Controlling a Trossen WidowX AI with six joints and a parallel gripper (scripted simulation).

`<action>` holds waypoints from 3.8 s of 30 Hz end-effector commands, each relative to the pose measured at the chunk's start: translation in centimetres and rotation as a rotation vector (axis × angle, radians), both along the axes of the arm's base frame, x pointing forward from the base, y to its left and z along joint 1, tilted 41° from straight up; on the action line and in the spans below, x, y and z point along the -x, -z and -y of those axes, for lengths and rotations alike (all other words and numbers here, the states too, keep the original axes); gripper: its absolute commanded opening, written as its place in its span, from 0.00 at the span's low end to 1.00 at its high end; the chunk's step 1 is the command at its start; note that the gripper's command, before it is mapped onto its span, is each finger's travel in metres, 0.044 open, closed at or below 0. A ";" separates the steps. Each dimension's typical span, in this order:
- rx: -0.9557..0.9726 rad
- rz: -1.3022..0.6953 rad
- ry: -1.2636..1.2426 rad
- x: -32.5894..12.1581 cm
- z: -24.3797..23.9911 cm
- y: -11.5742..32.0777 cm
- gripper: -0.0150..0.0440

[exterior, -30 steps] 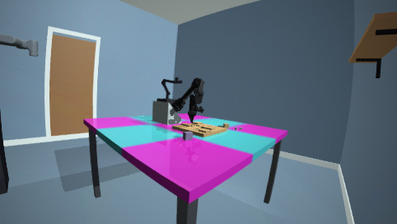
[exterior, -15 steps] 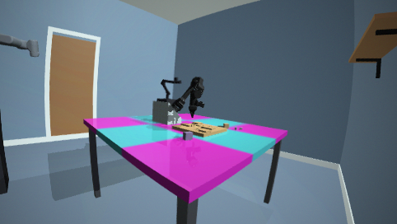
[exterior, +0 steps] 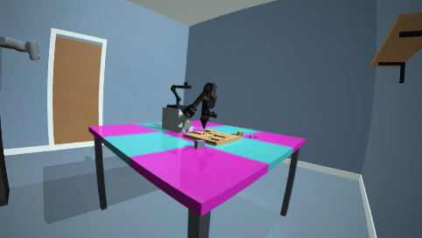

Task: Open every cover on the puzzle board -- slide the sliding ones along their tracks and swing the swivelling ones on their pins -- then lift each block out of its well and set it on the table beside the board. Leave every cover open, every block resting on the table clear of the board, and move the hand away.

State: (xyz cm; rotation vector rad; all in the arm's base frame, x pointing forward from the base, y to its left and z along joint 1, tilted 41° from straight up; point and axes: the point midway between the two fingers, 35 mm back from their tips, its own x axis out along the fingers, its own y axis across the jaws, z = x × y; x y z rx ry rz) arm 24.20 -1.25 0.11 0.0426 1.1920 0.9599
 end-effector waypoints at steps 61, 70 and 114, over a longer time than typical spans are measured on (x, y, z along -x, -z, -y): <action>-0.001 0.003 0.000 -0.2 -2.1 2.4 0.46; -0.001 0.003 0.000 -0.2 -2.1 2.4 0.39; -0.001 -0.002 0.005 -0.1 1.9 -2.0 0.39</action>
